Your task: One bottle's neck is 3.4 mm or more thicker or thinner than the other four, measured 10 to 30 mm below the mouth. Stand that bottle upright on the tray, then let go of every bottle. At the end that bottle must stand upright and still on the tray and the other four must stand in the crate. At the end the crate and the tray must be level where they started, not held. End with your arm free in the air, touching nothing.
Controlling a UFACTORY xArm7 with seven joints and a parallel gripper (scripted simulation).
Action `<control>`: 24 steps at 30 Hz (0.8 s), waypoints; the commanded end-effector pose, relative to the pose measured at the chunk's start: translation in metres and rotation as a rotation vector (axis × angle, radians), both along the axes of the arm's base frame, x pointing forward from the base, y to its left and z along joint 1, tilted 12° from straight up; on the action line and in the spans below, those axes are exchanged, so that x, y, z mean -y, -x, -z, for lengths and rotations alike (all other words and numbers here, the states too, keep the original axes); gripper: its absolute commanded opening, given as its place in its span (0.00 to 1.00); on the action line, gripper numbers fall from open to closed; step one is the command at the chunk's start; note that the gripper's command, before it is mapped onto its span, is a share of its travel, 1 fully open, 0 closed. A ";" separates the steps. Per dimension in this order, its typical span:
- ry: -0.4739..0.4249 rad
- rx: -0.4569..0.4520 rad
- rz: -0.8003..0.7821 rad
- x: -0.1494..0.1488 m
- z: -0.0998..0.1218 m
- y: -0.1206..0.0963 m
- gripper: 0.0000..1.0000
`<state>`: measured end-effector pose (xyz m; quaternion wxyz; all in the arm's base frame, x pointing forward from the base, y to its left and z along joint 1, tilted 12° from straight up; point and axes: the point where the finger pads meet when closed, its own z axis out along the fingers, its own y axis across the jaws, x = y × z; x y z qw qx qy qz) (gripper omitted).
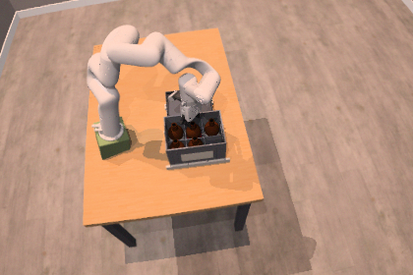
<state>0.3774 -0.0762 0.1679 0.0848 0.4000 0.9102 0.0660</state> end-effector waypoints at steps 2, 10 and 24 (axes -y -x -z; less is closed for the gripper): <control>0.000 0.003 0.001 0.000 -0.001 -0.001 0.65; 0.000 0.003 0.001 0.000 0.002 -0.001 0.65; 0.000 0.003 0.001 0.000 0.013 -0.004 0.65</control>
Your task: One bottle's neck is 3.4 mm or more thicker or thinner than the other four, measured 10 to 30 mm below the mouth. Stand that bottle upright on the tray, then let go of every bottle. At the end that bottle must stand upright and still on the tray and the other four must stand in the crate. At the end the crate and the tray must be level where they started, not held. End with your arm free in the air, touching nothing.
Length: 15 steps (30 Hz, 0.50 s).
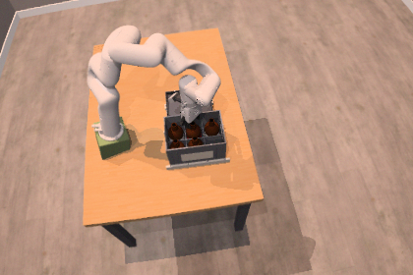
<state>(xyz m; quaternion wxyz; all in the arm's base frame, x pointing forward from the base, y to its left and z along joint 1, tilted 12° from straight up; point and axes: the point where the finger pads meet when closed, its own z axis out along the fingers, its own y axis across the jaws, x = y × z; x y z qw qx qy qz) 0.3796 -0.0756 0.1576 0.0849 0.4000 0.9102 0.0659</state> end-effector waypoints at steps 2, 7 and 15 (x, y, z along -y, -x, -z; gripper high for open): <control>0.000 0.002 0.000 0.000 0.005 -0.002 0.65; 0.000 0.002 0.000 0.000 0.012 -0.003 0.65; 0.000 0.002 0.000 -0.001 0.019 -0.005 0.65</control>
